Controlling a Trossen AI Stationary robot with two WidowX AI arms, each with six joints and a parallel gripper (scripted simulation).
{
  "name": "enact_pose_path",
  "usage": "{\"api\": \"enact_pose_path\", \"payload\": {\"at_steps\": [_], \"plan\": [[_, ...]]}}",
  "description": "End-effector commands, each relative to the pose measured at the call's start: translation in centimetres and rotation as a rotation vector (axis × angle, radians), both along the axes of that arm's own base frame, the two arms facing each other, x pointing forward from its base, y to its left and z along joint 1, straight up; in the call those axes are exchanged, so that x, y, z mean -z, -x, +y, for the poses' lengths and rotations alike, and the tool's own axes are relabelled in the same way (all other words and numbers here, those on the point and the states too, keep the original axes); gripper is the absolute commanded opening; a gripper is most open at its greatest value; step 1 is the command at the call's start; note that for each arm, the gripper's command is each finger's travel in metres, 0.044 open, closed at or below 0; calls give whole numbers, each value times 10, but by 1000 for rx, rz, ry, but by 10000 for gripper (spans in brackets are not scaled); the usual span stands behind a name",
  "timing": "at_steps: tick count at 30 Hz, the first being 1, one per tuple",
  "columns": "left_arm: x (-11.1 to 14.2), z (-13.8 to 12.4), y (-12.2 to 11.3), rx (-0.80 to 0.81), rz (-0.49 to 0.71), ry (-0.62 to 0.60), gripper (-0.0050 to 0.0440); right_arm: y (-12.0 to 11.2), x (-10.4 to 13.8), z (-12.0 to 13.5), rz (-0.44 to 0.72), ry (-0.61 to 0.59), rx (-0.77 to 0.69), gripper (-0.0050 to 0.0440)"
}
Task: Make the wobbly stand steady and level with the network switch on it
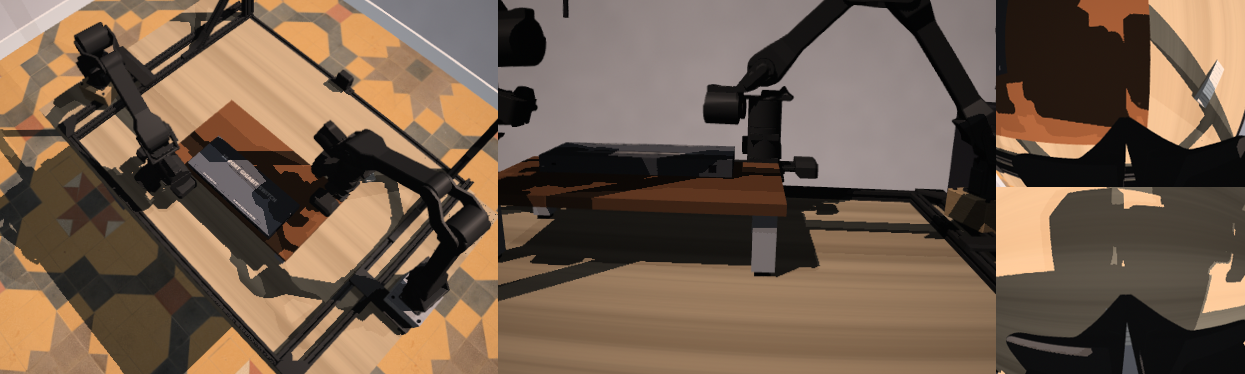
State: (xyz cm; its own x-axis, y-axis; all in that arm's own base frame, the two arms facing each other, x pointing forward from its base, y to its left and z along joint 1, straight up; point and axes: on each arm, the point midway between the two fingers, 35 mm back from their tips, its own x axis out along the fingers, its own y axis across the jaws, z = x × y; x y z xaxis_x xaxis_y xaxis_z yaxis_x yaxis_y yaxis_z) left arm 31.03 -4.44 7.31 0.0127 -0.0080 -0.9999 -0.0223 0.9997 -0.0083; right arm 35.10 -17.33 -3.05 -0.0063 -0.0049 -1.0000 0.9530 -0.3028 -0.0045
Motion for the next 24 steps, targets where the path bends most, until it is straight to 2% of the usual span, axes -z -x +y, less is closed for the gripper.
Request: {"api": "enact_pose_path", "payload": {"at_steps": [1,2,18,19,24], "plan": [[8,1,1,-2,13,-8,0,-3,-1,4,-6,-5,-7,0],[8,1,1,-2,13,-8,0,9,0,-29,0,0,0,0],[8,1,1,-2,13,-8,0,9,0,-29,0,0,0,0],[8,1,1,-2,13,-8,0,9,-70,-27,-4,-1,2,0],[8,1,1,-2,13,-8,0,9,-71,-27,-4,-1,2,0]]}}
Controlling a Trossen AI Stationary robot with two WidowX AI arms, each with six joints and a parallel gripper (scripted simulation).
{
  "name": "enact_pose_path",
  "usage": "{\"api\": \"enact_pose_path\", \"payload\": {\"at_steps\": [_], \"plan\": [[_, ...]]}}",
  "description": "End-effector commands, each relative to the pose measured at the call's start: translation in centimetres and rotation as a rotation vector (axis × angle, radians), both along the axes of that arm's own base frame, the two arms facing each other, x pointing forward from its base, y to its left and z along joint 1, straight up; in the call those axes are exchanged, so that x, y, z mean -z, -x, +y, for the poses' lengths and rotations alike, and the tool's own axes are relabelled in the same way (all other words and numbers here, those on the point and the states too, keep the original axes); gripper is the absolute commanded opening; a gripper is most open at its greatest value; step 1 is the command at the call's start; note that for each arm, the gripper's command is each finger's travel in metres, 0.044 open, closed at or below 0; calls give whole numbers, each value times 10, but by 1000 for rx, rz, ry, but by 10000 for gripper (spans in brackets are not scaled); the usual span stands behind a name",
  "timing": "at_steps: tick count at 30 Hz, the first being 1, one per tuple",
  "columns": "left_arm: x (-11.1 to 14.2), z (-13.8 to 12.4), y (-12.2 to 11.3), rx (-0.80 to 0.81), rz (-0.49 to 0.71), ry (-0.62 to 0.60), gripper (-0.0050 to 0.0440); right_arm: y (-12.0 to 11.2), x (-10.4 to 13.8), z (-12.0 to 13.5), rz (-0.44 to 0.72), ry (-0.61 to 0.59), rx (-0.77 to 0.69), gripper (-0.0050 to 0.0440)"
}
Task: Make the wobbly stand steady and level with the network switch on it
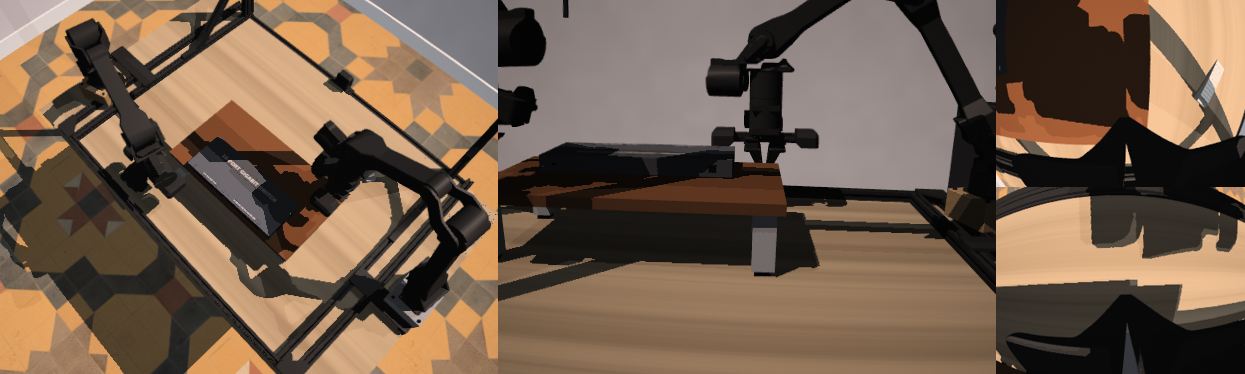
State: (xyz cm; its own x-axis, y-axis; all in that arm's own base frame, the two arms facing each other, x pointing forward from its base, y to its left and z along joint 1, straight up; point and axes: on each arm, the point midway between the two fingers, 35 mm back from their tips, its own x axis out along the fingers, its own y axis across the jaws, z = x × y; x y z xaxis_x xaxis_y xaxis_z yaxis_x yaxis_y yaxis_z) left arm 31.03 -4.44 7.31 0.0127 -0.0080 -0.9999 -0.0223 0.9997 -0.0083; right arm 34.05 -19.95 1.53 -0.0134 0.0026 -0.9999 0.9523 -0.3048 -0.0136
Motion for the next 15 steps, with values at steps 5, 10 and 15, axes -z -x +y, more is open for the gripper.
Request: {"api": "enact_pose_path", "payload": {"at_steps": [5,10,15], "plan": [[8,1,1,-2,13,-8,0,-2,-25,-1,-11,6,0,0],[8,1,1,-2,13,-8,0,-2,-25,-1,-11,6,0,0],[-65,0,0,0,0,0,0,0,-112,0,-3,2,0,0]]}}
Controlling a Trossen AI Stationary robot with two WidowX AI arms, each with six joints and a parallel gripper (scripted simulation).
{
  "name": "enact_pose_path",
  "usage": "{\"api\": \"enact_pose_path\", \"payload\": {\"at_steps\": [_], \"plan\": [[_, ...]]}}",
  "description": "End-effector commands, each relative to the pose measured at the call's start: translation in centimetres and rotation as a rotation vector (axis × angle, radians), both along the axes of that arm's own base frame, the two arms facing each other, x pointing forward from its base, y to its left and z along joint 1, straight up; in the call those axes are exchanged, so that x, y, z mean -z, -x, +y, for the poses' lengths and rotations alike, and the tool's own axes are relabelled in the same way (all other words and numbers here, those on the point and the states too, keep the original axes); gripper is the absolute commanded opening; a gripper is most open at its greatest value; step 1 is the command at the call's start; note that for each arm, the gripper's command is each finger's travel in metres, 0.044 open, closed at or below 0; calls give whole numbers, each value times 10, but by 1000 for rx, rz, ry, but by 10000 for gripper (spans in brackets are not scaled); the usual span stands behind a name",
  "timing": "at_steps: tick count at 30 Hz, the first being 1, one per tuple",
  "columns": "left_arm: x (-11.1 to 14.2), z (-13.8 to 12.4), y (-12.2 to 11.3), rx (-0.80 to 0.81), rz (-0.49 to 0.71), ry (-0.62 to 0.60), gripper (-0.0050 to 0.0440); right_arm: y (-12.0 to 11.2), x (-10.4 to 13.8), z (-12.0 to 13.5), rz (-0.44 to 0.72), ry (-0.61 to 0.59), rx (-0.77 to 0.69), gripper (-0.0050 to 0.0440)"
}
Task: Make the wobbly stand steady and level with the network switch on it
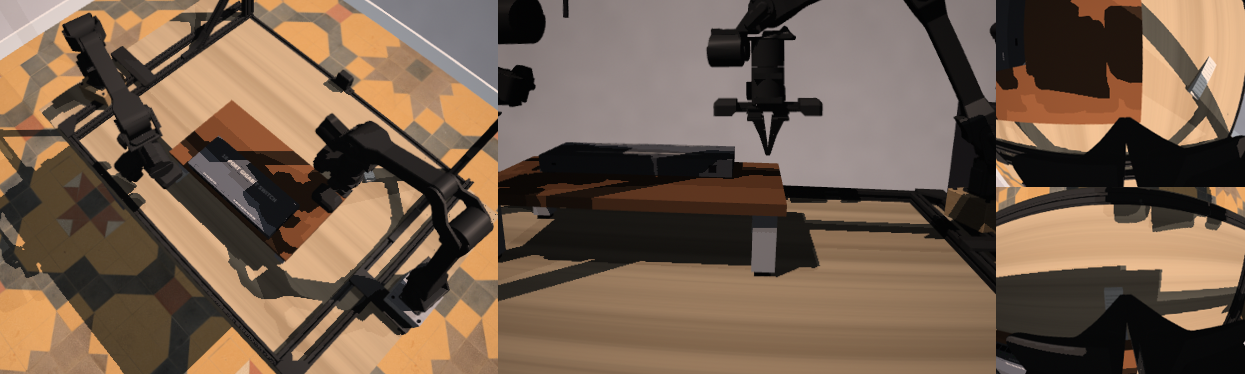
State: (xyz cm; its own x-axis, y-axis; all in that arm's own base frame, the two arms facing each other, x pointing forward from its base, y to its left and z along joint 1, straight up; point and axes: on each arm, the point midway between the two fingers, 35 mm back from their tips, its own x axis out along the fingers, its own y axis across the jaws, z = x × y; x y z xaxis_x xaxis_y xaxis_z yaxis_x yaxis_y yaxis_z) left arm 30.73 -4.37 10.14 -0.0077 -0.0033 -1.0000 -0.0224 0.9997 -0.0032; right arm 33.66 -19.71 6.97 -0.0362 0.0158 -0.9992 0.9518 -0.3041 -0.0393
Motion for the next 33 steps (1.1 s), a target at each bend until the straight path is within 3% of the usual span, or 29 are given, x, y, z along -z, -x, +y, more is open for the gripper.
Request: {"api": "enact_pose_path", "payload": {"at_steps": [1,13,14,19,24,31,33], "plan": [[-37,-1,-3,0,-20,5,0,-4,-64,-3,-26,15,0,0],[-37,-1,-3,0,-20,5,0,-4,-64,-3,-26,15,0,0],[-38,-2,-11,3,-67,9,440,-4,-62,-2,-32,19,0,0],[-78,-9,-61,17,-350,46,440,-4,-62,-2,-32,19,0,0],[-134,-14,-103,30,-634,78,440,-4,-62,-2,-32,19,0,0],[-130,-13,-96,26,-608,77,440,-3,-61,-2,-28,16,0,0],[-152,-15,-108,30,-707,87,440,-3,-61,-2,-28,16,0,0]]}}
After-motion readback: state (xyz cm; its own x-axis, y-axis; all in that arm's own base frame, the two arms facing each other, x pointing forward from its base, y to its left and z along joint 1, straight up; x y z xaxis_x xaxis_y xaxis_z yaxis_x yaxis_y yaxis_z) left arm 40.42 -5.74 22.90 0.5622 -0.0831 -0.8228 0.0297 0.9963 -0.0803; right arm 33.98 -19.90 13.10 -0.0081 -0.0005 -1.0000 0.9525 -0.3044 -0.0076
